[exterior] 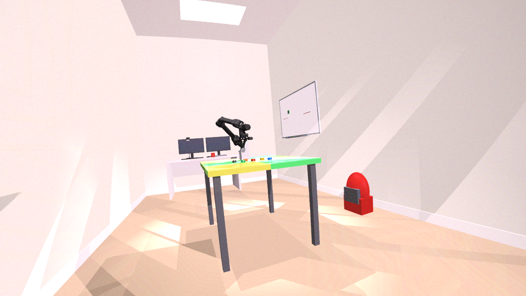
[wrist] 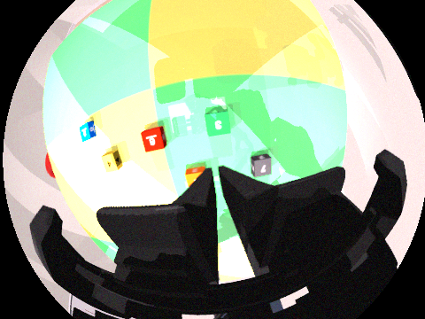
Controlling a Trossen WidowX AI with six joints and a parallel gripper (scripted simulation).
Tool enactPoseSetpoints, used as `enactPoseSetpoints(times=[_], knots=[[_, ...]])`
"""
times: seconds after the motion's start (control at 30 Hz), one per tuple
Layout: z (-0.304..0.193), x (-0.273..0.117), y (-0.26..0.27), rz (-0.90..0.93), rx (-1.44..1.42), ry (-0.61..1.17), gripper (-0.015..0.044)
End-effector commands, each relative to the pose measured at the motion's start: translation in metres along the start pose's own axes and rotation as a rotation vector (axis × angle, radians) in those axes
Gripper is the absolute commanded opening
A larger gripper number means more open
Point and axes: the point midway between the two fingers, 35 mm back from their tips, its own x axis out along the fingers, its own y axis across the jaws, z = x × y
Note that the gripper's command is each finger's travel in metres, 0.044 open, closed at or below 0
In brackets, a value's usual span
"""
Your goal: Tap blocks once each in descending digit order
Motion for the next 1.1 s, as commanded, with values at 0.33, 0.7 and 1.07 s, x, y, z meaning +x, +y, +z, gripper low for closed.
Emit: enactPoseSetpoints(times=[0.33,0.7,1.07], knots=[[-0.059,0.037,0.027,0.006,-0.013,0.008,0.002],[-0.063,0.084,0.024,-0.005,-0.012,0.009,0.002],[-0.063,0.1,0.024,-0.005,-0.012,0.009,0.002]])
